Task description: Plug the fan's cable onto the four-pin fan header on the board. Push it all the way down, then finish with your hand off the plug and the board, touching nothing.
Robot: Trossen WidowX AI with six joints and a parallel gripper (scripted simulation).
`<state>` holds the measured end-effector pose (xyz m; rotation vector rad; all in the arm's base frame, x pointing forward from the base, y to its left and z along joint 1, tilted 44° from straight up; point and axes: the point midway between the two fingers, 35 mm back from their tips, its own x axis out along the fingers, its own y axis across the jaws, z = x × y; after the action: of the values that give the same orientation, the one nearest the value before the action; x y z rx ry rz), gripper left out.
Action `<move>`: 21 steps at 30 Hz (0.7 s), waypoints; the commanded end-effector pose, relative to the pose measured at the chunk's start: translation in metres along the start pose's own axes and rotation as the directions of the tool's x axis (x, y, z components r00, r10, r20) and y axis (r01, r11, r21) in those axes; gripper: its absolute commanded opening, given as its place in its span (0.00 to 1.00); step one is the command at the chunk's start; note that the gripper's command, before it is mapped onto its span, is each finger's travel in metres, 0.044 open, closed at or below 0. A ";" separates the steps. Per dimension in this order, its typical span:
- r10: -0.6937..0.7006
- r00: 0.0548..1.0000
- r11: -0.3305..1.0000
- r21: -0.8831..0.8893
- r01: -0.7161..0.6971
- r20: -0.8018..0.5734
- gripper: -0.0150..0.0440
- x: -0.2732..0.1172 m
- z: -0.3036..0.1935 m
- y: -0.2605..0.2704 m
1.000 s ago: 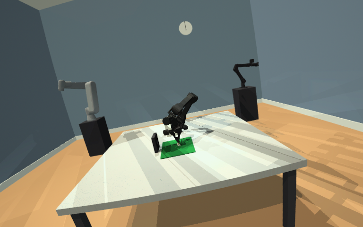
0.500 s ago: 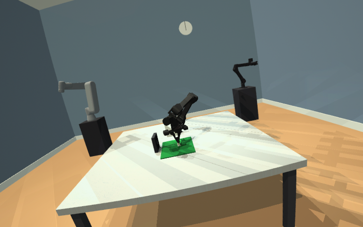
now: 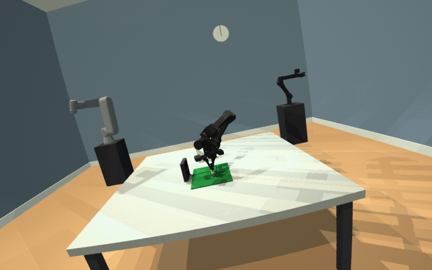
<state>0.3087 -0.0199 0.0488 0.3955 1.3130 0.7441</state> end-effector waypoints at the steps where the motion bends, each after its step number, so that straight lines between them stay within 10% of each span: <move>1: 0.001 1.000 1.000 0.004 -0.001 0.002 0.25 0.001 0.000 0.000; 21: 0.002 1.000 1.000 0.004 -0.002 0.002 0.25 0.011 0.000 0.000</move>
<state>0.3102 -0.0137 0.0429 0.3955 1.3113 0.7445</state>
